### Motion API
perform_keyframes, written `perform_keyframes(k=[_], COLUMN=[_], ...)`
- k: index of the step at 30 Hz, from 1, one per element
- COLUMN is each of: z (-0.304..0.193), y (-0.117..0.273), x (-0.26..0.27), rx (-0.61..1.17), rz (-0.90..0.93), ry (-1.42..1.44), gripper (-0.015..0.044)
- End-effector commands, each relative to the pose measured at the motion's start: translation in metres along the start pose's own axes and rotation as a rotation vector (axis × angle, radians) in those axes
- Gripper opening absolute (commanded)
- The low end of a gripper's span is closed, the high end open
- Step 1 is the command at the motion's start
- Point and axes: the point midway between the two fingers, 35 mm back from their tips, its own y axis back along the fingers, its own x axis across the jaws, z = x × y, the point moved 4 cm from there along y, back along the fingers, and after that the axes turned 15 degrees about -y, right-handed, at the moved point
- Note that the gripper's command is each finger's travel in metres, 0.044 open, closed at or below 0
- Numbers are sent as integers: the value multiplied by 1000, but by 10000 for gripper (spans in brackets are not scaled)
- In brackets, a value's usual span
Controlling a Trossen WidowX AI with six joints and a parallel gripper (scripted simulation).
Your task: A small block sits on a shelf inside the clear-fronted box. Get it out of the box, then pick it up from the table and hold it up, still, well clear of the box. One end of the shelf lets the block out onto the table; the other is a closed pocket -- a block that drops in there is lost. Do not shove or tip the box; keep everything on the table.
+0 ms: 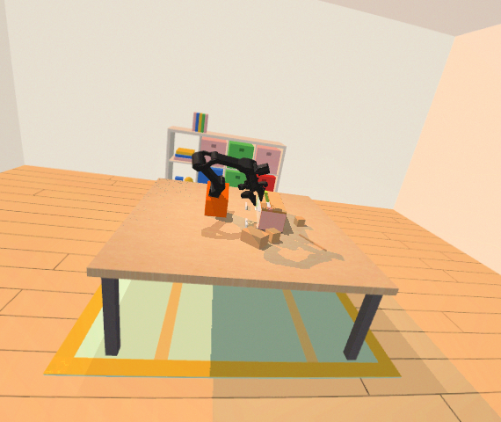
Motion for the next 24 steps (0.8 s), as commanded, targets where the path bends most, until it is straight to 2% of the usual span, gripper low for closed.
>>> perform_keyframes(k=[1, 5, 24], z=[-5, -8, -28], y=[-17, -26, -23], x=[4, 7, -1], rx=[-32, -37, -80], rz=[2, 14, -61], ry=[-819, -1217, -2233], gripper=[285, 285, 285])
